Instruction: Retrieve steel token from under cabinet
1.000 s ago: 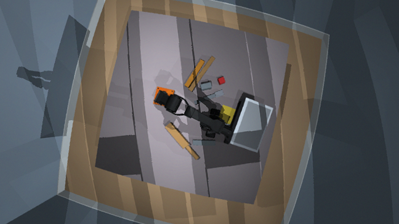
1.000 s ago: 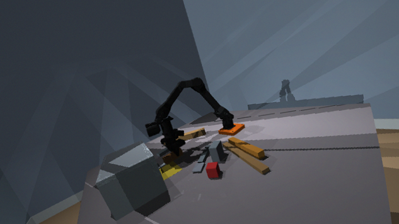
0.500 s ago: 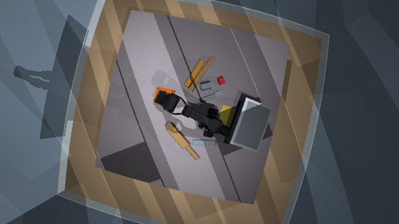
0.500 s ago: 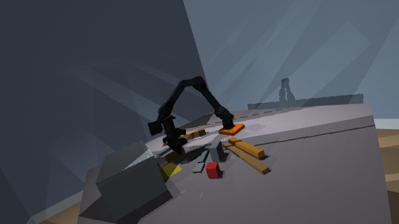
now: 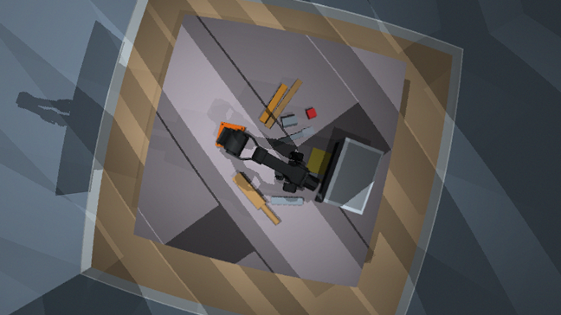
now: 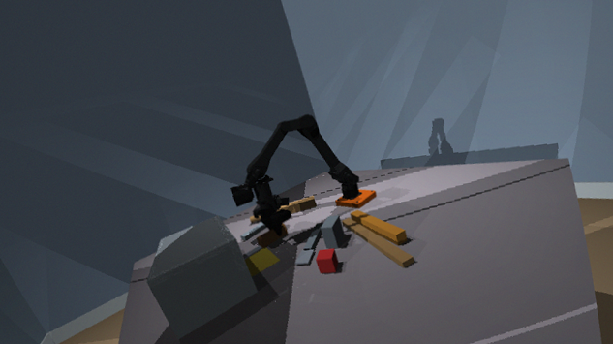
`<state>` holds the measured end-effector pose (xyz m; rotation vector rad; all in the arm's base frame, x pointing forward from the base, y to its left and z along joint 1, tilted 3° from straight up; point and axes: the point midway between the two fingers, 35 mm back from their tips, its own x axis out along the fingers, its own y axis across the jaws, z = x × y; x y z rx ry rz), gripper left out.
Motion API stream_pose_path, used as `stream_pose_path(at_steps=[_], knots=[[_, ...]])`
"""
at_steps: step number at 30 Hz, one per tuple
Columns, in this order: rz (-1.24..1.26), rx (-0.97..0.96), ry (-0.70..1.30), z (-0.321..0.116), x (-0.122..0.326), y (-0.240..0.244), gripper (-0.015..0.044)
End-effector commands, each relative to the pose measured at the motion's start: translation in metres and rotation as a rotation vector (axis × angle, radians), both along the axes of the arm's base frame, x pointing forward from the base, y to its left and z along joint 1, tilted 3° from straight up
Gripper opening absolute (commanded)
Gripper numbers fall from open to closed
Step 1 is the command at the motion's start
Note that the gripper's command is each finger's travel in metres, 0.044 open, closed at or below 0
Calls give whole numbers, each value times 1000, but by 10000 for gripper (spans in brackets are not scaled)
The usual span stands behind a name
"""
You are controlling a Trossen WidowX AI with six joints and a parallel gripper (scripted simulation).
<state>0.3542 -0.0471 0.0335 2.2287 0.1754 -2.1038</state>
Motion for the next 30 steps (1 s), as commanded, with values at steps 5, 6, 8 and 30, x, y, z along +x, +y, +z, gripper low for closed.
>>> stream_pose_path(at_steps=[5, 6, 8, 30], knots=[[3, 1, 2, -1, -10, -1, 0], [3, 1, 2, -1, -11, -1, 0], [3, 1, 3, -2, -13, -2, 0], [3, 1, 4, -3, -37, -6, 0]])
